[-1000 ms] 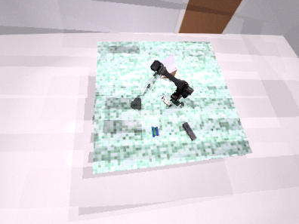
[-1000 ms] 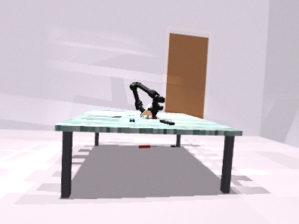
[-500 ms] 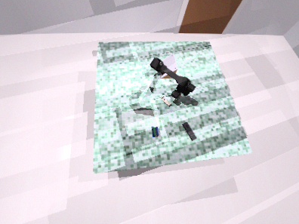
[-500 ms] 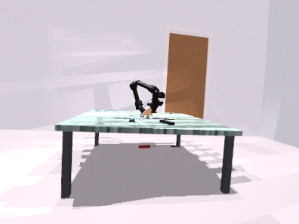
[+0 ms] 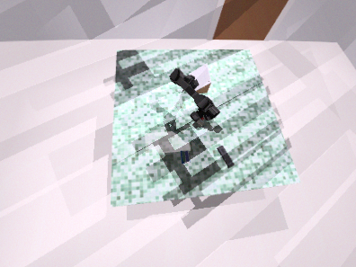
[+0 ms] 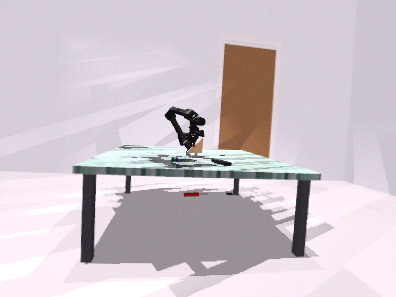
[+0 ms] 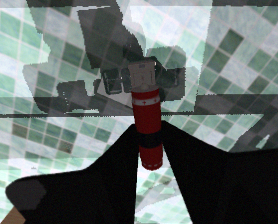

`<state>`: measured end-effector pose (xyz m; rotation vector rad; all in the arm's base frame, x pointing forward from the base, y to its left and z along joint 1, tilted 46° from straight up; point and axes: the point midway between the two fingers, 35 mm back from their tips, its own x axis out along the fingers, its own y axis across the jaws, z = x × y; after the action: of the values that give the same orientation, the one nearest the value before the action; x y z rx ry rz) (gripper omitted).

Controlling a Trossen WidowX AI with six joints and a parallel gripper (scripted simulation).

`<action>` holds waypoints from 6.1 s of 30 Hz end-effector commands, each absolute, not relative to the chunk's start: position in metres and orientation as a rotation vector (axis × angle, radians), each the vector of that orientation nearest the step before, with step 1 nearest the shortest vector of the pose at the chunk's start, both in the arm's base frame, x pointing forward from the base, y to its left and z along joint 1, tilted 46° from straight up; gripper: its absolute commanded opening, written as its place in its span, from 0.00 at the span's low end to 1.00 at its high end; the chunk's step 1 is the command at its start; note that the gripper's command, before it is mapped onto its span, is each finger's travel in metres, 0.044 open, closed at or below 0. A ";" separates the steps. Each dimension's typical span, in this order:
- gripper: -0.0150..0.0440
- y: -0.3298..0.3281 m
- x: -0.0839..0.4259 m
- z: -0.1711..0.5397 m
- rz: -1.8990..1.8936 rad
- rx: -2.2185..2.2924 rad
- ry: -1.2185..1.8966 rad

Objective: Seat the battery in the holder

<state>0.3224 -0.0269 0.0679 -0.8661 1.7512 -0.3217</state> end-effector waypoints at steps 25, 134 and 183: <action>0.35 -0.054 0.323 0.041 -0.183 -0.863 1.522; 0.35 -0.078 0.296 0.033 -0.102 -0.799 1.480; 0.35 -0.080 0.306 0.026 -0.214 -0.767 1.739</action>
<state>0.3074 -0.0790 0.0280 -0.7641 1.7080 -0.2015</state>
